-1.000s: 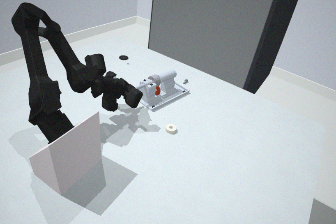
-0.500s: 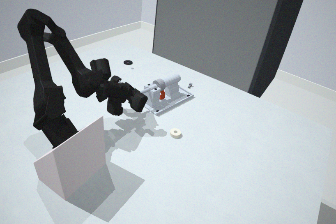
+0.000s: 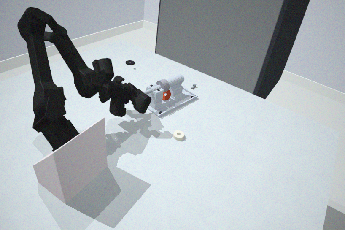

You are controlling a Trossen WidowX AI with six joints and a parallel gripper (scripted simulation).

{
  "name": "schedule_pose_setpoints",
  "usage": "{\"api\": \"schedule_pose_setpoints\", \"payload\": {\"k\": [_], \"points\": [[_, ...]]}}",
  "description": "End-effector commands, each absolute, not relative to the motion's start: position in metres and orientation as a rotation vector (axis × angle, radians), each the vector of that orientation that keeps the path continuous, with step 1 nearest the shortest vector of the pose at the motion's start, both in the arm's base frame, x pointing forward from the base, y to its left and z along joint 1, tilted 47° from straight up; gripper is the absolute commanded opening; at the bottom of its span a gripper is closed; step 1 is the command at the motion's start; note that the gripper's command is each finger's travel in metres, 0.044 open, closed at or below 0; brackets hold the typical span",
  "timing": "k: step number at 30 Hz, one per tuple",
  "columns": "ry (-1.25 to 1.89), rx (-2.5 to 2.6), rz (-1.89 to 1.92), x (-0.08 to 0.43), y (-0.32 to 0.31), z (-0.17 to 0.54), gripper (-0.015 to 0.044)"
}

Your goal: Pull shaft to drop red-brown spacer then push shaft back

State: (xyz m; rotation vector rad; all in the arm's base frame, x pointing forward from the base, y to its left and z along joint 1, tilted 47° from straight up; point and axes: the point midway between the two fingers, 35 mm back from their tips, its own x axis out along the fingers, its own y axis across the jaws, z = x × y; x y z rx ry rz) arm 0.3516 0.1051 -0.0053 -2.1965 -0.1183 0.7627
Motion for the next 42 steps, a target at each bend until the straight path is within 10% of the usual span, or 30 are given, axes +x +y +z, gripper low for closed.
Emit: {"api": "schedule_pose_setpoints", "payload": {"k": [1,42], "points": [[-0.117,-2.197,0.762,0.353,0.105,-0.006,0.0],[-0.117,-2.197,0.761,0.366,0.104,-0.007,0.0]]}}
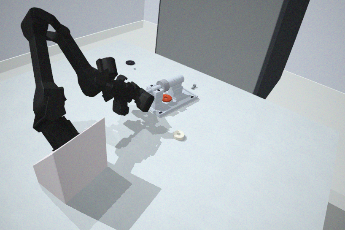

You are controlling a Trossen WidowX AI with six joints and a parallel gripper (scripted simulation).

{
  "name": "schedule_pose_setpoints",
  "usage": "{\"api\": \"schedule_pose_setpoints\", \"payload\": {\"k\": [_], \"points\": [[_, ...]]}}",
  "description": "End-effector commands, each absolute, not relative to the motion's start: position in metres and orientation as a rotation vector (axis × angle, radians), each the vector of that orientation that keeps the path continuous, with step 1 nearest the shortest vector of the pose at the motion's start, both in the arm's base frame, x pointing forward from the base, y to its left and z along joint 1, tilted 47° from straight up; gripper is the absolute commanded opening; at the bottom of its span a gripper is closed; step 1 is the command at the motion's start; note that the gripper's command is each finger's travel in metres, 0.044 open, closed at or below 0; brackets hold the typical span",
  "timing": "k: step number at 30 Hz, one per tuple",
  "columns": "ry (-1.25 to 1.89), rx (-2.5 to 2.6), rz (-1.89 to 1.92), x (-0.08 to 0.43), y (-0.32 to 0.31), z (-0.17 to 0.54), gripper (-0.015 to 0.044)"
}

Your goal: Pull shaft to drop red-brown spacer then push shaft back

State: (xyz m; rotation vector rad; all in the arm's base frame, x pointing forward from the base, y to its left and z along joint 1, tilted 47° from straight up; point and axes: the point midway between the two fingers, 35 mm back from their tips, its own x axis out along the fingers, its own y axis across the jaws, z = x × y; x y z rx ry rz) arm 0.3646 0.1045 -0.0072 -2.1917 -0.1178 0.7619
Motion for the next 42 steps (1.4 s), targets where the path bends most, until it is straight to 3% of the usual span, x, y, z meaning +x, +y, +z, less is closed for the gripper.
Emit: {"api": "schedule_pose_setpoints", "payload": {"k": [1,42], "points": [[-0.117,-2.197,0.761,0.367,0.104,-0.007,0.0],[-0.117,-2.198,0.76,0.38,0.103,-0.009,0.0]]}}
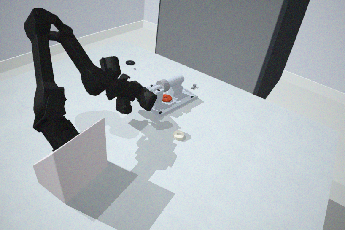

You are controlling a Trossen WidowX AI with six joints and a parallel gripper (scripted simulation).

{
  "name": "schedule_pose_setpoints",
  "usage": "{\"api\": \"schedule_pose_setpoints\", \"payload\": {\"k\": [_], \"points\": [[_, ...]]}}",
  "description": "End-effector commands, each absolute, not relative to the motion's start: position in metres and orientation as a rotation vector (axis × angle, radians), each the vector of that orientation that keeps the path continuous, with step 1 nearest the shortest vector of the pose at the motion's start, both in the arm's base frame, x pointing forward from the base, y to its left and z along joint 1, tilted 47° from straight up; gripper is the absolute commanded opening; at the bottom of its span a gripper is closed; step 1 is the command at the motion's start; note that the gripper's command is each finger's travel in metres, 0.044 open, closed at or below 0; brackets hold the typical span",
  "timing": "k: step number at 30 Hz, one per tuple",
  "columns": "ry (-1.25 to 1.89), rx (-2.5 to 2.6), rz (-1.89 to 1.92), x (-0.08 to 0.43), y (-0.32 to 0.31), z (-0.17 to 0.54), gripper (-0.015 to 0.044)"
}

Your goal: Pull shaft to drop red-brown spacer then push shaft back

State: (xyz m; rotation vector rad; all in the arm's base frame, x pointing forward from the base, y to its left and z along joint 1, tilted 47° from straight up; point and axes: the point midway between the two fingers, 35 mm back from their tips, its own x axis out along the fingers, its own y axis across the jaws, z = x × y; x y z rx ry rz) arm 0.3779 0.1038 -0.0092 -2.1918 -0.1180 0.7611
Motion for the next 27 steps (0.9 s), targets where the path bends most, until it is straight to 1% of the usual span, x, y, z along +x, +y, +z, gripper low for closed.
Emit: {"api": "schedule_pose_setpoints", "payload": {"k": [1,16,27], "points": [[-0.117,-2.198,0.76,0.3799,0.1034,-0.0094,0.0],[-0.118,-2.198,0.76,0.3832,0.1031,-0.0096,0.0],[-0.12,-2.191,0.764,0.3792,0.1038,-0.0097,0.0289]]}}
